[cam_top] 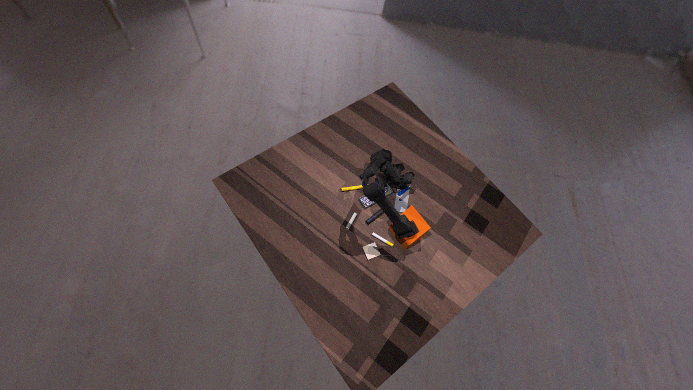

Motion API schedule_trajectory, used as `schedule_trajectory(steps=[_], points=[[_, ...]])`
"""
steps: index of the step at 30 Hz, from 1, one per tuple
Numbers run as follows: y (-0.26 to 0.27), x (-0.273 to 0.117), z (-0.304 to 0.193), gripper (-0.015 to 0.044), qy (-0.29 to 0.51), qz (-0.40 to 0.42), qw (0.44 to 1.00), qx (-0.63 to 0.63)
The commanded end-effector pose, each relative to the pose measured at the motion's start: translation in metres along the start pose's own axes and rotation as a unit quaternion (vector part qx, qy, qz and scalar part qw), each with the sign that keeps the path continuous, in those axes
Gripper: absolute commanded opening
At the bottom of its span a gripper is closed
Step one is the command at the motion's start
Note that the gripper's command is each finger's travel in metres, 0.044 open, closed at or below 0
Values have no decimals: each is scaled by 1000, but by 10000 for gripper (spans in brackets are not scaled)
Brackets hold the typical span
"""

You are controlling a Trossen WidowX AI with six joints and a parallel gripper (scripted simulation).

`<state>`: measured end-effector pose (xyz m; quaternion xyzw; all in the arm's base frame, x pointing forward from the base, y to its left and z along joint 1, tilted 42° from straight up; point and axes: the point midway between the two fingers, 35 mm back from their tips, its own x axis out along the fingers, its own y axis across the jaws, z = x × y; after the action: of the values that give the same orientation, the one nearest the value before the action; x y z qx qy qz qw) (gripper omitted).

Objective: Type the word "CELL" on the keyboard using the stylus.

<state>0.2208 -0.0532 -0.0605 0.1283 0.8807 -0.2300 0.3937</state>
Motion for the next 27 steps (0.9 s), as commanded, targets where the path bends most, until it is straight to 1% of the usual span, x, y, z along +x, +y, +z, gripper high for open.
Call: schedule_trajectory(steps=[1,7,14,20,27], points=[[7,-12,-3,0,-21,-14,996,-85],[17,-25,-10,0,-41,-37,976,-210],[30,-41,-20,0,-59,-68,932,-351],[41,-53,-30,0,-69,-98,877,-466],[53,-66,-44,0,-74,-134,794,-588]])
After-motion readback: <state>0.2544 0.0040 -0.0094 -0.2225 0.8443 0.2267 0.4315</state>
